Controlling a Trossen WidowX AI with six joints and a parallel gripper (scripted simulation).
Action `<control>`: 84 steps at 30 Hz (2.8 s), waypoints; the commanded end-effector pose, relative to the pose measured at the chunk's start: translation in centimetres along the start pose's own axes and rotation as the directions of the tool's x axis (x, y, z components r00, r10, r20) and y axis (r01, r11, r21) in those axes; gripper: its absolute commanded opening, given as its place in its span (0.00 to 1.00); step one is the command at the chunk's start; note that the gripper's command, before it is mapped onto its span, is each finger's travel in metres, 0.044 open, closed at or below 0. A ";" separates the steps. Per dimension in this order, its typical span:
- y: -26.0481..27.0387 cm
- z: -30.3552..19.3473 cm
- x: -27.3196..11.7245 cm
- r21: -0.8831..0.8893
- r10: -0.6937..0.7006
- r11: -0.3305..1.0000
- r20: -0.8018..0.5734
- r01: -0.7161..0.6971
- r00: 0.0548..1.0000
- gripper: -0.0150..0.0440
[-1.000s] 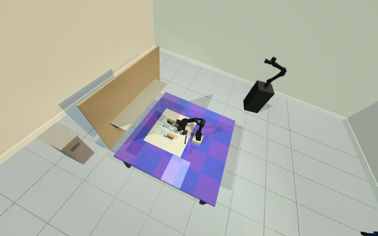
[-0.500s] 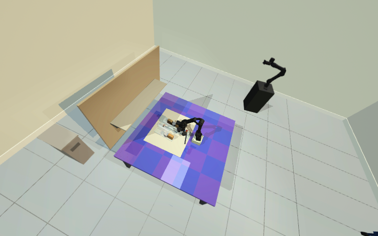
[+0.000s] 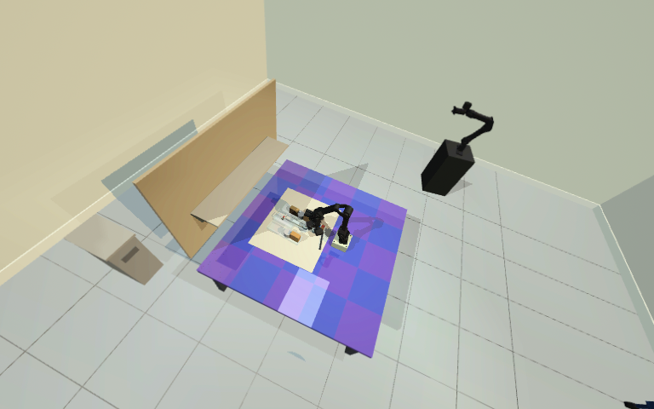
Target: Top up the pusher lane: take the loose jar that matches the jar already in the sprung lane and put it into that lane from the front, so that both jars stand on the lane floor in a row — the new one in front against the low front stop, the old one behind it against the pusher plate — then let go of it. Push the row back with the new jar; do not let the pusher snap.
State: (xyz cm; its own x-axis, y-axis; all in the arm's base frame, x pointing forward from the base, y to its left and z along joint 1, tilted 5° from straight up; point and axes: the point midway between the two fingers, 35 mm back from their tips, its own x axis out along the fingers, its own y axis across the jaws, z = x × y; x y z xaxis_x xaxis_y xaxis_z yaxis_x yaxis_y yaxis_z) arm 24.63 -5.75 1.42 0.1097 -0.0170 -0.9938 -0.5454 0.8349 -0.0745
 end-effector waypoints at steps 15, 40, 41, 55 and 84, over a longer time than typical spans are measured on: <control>-0.4 0.5 -7.4 -0.003 -0.003 1.000 -0.002 0.002 1.000 0.25; -0.9 2.0 -7.6 0.474 -0.003 0.880 -0.001 0.003 1.000 0.25; -0.9 2.1 -7.4 0.502 -0.003 0.865 -0.001 0.003 1.000 0.25; -1.2 3.2 -5.4 0.760 -0.003 0.650 0.000 0.002 1.000 0.25; -1.7 3.6 -3.0 0.760 -0.003 0.650 0.001 0.002 1.000 0.25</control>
State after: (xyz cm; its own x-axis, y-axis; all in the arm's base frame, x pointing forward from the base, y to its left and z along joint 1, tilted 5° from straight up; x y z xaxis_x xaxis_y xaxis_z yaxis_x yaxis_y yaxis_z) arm 28.05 -5.01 4.85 0.1129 -0.0151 -0.9935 0.2733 0.9618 0.0164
